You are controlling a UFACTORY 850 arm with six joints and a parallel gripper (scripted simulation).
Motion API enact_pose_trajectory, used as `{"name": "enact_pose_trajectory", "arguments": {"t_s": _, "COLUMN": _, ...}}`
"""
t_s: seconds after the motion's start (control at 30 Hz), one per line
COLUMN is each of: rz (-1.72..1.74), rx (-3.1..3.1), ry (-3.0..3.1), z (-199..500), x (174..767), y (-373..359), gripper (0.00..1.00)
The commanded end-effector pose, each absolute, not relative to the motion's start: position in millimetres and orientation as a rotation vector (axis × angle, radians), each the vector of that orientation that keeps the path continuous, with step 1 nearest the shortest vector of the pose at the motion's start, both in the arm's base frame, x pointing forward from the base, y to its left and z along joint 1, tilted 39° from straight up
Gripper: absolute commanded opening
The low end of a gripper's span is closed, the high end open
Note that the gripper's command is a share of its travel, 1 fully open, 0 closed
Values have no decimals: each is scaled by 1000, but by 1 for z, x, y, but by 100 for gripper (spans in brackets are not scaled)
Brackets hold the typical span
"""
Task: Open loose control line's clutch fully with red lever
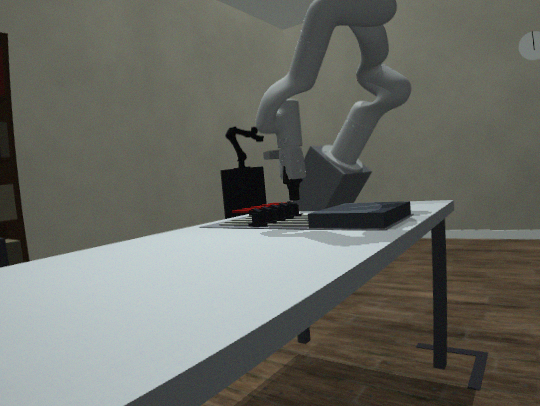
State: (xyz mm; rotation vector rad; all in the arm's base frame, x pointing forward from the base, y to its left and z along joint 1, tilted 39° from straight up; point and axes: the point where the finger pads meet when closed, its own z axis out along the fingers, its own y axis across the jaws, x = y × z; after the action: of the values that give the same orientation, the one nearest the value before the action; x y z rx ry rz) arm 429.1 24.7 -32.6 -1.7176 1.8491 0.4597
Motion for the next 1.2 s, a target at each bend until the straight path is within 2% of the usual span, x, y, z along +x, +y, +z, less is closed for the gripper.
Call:
{"name": "enact_pose_trajectory", "arguments": {"t_s": 0.0, "rz": 458, "rx": -1717, "ry": 1849, "z": -40, "x": 431, "y": 30, "gripper": 0}}
{"name": "enact_pose_trajectory", "arguments": {"t_s": 0.6, "rz": 458, "rx": -1717, "ry": 1849, "z": -87, "x": 443, "y": 66, "gripper": 0}}
{"name": "enact_pose_trajectory", "arguments": {"t_s": 1.17, "rz": 458, "rx": -1717, "ry": 1849, "z": -91, "x": 444, "y": 69, "gripper": 0}}
